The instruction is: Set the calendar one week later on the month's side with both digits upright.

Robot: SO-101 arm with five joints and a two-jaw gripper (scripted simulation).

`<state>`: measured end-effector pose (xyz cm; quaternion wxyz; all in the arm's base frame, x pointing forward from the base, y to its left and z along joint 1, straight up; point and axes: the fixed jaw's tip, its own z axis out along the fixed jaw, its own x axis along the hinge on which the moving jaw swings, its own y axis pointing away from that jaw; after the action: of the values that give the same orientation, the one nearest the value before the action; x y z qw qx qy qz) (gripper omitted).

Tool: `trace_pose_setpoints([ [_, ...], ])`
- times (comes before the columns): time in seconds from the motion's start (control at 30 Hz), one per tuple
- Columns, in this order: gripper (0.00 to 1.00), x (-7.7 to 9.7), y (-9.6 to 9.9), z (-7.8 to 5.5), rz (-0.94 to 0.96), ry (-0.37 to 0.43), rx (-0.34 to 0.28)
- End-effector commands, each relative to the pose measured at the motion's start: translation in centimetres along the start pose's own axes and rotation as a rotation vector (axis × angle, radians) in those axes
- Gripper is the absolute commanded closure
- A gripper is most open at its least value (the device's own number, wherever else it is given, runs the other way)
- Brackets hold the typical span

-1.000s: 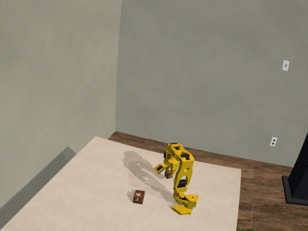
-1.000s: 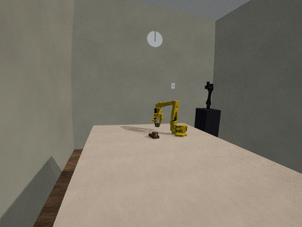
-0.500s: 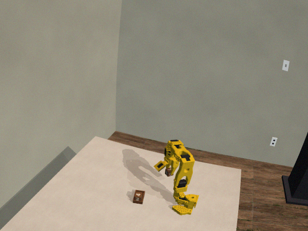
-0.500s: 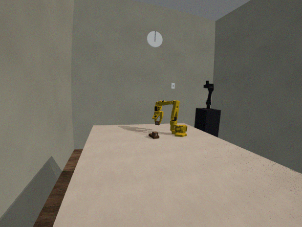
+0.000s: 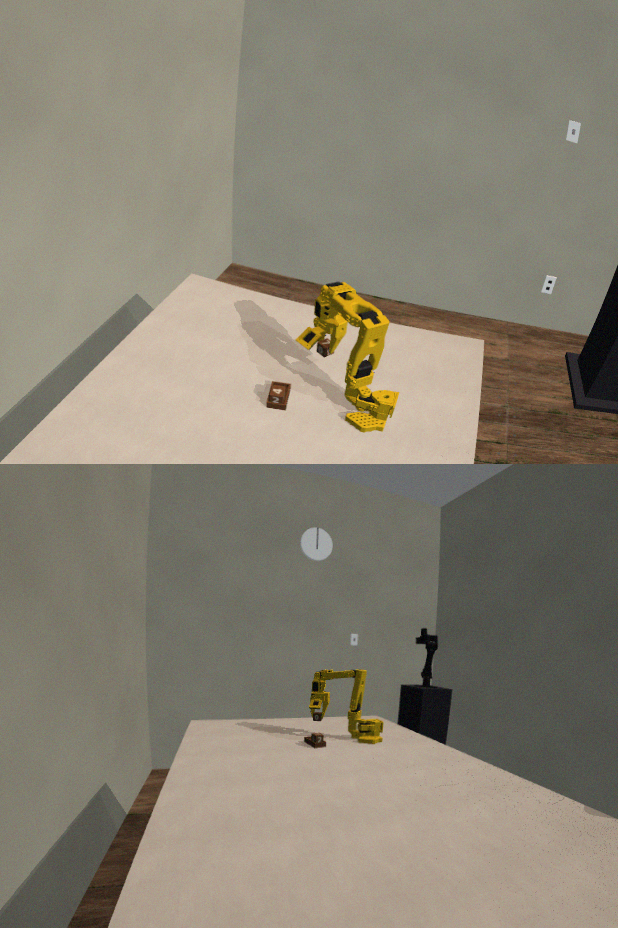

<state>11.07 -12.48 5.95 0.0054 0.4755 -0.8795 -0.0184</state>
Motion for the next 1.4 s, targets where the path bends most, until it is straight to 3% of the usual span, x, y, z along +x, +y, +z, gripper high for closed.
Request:
trace_pose_setpoints([
  [0.0,1.0,-2.0,-1.0,-1.0,-0.116,0.014,0.058],
  [0.4,1.0,-10.0,-0.2,-0.9,-0.575,0.017,0.056],
  [0.47,1.0,-10.0,-0.2,-0.9,-0.575,0.017,0.056],
  [0.67,1.0,-12.4,0.8,-0.8,-0.723,0.018,0.055],
  [0.87,1.0,-13.3,1.3,-0.8,-0.777,0.019,0.055],
  [1.37,1.0,-13.3,1.3,-0.8,-0.78,0.019,0.054],
])
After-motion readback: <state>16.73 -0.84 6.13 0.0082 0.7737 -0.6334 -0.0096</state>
